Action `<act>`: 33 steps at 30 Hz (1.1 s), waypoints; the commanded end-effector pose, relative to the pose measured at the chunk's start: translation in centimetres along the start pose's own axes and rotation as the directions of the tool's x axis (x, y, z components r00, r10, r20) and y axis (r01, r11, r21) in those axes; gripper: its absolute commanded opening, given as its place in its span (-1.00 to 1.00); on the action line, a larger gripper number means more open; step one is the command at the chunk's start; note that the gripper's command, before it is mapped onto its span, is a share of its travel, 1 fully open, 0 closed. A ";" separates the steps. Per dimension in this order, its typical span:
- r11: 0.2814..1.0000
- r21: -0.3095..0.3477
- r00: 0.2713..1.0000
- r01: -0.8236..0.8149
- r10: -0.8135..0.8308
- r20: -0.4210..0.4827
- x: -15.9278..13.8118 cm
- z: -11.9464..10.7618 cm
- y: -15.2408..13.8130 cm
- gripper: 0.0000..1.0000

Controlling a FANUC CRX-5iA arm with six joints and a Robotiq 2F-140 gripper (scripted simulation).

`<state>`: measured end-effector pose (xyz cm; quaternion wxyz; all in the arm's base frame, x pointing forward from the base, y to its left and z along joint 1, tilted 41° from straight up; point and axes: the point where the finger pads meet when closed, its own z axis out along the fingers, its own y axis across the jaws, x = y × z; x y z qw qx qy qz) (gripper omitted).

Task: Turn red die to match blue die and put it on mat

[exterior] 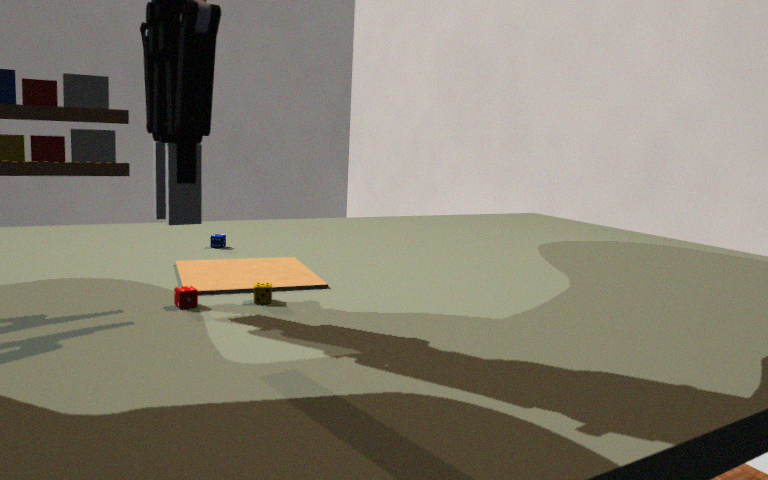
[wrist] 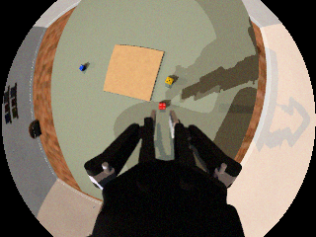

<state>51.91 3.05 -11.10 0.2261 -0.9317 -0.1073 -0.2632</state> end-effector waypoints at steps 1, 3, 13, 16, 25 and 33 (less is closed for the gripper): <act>1.000 0.000 1.000 0.000 0.000 0.000 0.0 0.0 0.0 -0.63; 1.000 0.000 1.000 0.000 0.000 0.000 0.0 0.0 0.0 -0.63; 1.000 0.000 1.000 0.000 0.000 0.000 0.0 0.0 0.0 -0.63; 1.000 0.000 1.000 0.000 0.000 0.000 0.0 0.0 0.0 -0.63; 1.000 0.000 1.000 0.000 0.000 0.000 0.0 0.2 0.0 -0.63; 1.000 0.000 1.000 0.000 0.000 0.000 0.0 0.7 0.0 -0.63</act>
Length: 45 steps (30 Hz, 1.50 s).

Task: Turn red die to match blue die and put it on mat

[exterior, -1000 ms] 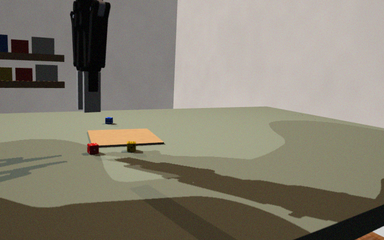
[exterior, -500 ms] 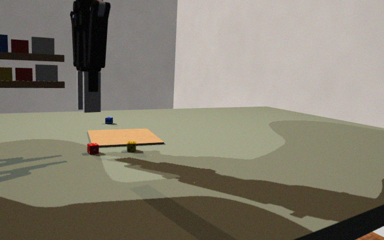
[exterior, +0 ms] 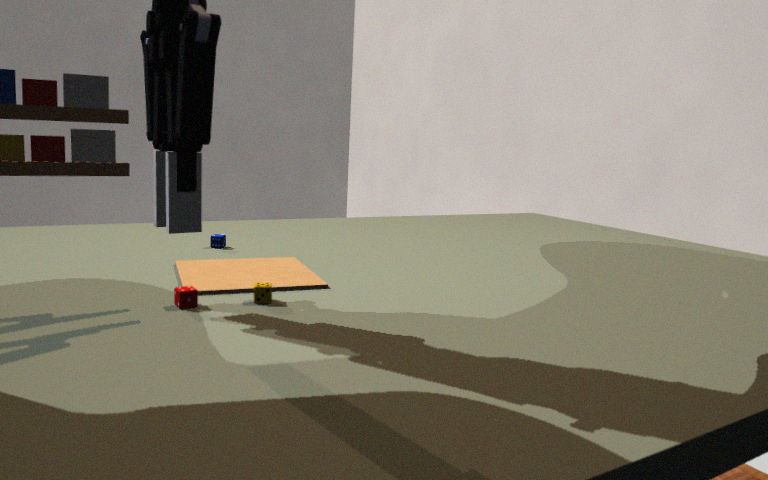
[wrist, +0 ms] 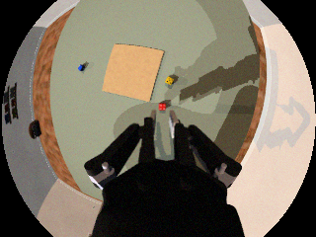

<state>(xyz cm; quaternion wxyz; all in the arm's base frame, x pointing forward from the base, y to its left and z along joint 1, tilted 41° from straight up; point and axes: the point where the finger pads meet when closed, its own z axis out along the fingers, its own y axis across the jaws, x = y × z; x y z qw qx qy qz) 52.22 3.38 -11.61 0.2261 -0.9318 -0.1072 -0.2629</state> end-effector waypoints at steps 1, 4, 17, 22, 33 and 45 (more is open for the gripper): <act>1.000 0.000 1.000 0.000 0.000 0.000 0.0 0.0 0.0 -0.63; 1.000 0.000 1.000 0.000 0.000 0.000 0.0 0.4 0.0 -0.63; 1.000 0.000 1.000 0.000 0.000 0.000 0.0 2.2 0.0 -0.63; 1.000 0.000 1.000 0.000 0.000 0.000 0.0 2.8 0.0 -0.63; 1.000 0.000 1.000 0.000 0.000 0.000 0.1 4.1 0.0 -0.63; 1.000 0.000 1.000 0.000 0.000 0.000 0.1 4.5 0.0 -0.63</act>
